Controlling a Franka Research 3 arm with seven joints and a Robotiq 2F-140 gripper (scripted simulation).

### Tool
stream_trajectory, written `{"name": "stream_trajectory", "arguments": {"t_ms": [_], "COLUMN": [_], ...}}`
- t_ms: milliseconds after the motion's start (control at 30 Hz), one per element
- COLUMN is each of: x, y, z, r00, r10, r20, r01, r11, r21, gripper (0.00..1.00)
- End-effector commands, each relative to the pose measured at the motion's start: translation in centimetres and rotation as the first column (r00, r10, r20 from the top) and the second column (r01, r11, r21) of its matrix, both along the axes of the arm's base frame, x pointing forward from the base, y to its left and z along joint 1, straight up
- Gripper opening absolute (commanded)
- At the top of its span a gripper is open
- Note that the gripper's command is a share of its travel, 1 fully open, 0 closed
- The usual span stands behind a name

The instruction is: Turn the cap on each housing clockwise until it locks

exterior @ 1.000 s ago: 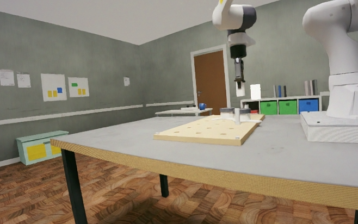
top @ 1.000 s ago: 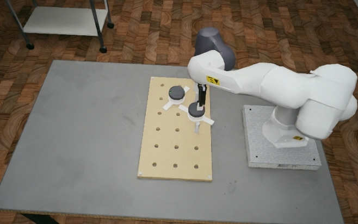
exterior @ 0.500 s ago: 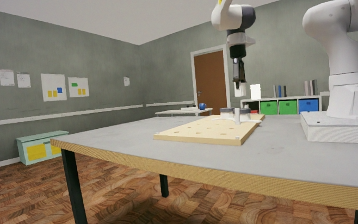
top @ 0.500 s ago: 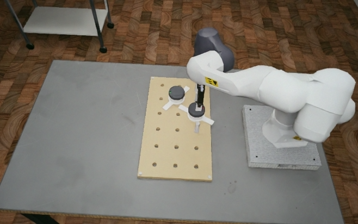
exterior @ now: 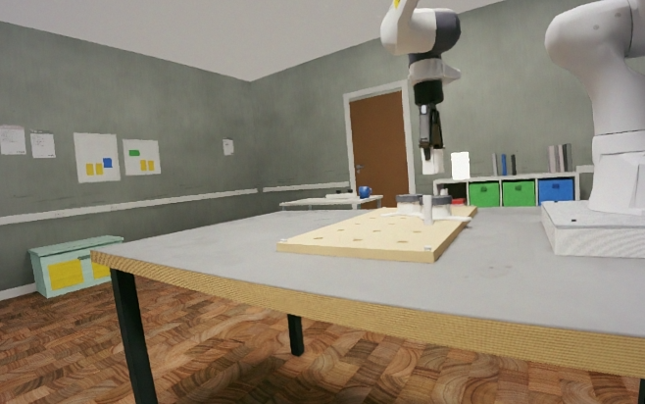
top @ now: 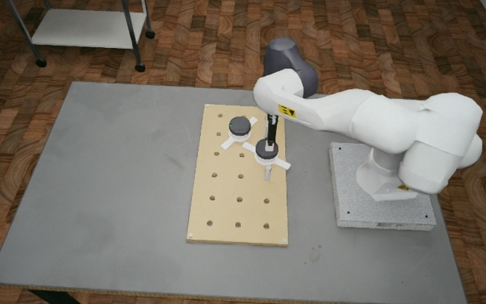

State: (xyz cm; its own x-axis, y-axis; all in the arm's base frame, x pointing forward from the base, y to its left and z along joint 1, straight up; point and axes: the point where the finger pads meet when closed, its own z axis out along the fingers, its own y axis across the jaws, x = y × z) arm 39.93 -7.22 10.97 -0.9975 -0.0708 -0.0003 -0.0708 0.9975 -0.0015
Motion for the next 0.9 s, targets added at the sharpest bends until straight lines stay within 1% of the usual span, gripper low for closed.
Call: {"name": "stream_trajectory", "arguments": {"t_ms": [0, 600, 867], "x": [0.04, 0.04, 0.04], "y": [0.06, 0.07, 0.07], "z": [-0.01, -0.24, -0.78], "r00": [1.0, 1.0, 1.0], "r10": [-0.011, -0.011, -0.011], "r20": [0.0, 0.0, 0.0], "r01": [0.011, 0.011, 0.011], "r11": [1.0, 1.0, 1.0], "r21": [0.001, 0.001, 0.001], "gripper": [0.78, 0.78, 0.78]}}
